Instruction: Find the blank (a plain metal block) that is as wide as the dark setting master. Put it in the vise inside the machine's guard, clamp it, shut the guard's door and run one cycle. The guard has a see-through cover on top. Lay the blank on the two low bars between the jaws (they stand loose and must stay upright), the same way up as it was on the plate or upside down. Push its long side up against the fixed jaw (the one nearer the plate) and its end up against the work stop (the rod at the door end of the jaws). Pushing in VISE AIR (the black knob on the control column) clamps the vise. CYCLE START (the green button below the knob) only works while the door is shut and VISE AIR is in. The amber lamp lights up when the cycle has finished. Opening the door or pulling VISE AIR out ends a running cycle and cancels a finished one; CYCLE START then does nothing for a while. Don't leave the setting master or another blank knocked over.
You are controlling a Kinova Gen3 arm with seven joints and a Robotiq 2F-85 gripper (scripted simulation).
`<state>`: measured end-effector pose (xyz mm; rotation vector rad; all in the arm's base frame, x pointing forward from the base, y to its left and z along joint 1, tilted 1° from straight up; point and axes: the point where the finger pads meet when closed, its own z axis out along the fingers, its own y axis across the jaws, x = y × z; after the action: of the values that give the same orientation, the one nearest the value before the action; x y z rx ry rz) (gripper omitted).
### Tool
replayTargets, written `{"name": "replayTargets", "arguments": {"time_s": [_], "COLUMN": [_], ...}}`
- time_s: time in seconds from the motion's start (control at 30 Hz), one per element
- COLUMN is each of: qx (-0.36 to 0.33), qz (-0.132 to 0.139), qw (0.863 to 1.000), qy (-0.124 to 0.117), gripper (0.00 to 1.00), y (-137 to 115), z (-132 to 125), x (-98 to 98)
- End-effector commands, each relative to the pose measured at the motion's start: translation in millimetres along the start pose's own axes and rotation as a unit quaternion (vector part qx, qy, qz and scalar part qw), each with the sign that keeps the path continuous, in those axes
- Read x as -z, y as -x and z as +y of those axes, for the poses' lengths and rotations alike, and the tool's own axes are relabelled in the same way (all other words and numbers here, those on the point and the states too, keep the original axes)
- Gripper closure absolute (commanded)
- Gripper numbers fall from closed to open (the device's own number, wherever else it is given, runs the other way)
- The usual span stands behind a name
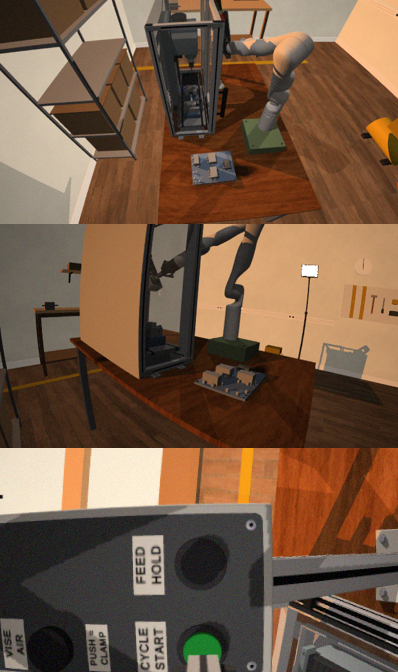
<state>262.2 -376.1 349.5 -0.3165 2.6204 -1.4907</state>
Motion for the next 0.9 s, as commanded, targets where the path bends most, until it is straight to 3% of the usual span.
{"name": "replayTargets", "arguments": {"time_s": [0.0, 0.87], "qx": [0.000, 0.000], "qz": [0.000, 0.000], "qw": [1.000, 1.000], "qy": [-0.001, -0.001], "gripper": [0.90, 0.90], "y": [0.1, 0.1], "z": [-0.6, -0.6], "x": [0.0, -8.0]}}
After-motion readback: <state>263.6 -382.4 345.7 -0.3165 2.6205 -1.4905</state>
